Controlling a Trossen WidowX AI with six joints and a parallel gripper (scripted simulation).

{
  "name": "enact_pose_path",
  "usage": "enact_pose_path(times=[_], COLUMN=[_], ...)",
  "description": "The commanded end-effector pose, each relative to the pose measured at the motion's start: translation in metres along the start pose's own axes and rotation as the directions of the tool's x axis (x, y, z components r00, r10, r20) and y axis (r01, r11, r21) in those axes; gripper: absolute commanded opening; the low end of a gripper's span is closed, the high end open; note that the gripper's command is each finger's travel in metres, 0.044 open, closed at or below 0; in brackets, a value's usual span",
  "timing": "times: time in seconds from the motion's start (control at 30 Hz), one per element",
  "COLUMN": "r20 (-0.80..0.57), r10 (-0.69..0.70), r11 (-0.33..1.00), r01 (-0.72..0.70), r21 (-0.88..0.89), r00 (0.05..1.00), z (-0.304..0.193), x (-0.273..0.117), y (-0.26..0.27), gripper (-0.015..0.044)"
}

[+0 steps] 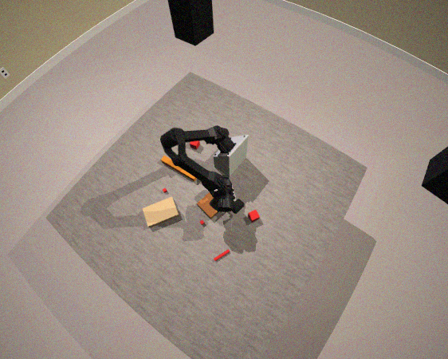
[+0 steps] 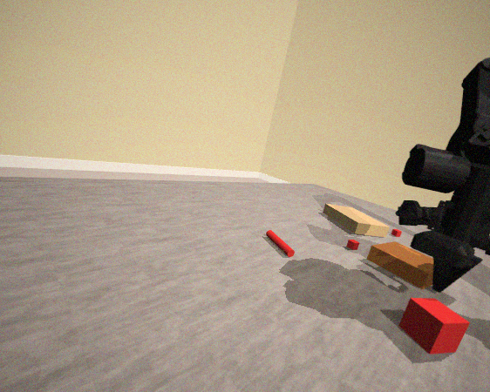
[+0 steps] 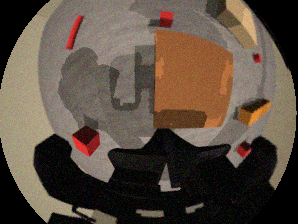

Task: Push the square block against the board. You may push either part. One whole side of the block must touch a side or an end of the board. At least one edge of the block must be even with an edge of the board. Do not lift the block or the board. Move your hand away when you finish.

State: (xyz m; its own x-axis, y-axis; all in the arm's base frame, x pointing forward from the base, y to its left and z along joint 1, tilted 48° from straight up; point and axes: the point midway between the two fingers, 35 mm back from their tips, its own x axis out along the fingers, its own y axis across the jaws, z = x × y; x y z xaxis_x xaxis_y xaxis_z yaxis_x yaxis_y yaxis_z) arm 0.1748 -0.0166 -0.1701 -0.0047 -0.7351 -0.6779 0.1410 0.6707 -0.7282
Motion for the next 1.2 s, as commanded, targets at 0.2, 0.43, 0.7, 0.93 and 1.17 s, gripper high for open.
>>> enact_pose_path(times=[0.2, 0.43, 0.7, 0.93, 1.17], r20=[0.006, 0.006, 0.007, 0.007, 0.008], r10=[0.004, 0.005, 0.005, 0.005, 0.005], r11=[1.0, 1.0, 1.0, 1.0, 1.0], r01=[-0.004, -0.005, -0.005, -0.005, -0.005], r21=[0.006, 0.006, 0.006, 0.007, 0.007], r00=[1.0, 1.0, 1.0, 1.0, 1.0], z=[0.019, 0.03, 0.043, 0.054, 0.065], x=[-0.001, -0.001, -0.001, -0.001, -0.001], y=[0.003, 0.003, 0.002, 0.001, 0.0], gripper=[0.0, 0.0, 0.0, 0.0, 0.0])
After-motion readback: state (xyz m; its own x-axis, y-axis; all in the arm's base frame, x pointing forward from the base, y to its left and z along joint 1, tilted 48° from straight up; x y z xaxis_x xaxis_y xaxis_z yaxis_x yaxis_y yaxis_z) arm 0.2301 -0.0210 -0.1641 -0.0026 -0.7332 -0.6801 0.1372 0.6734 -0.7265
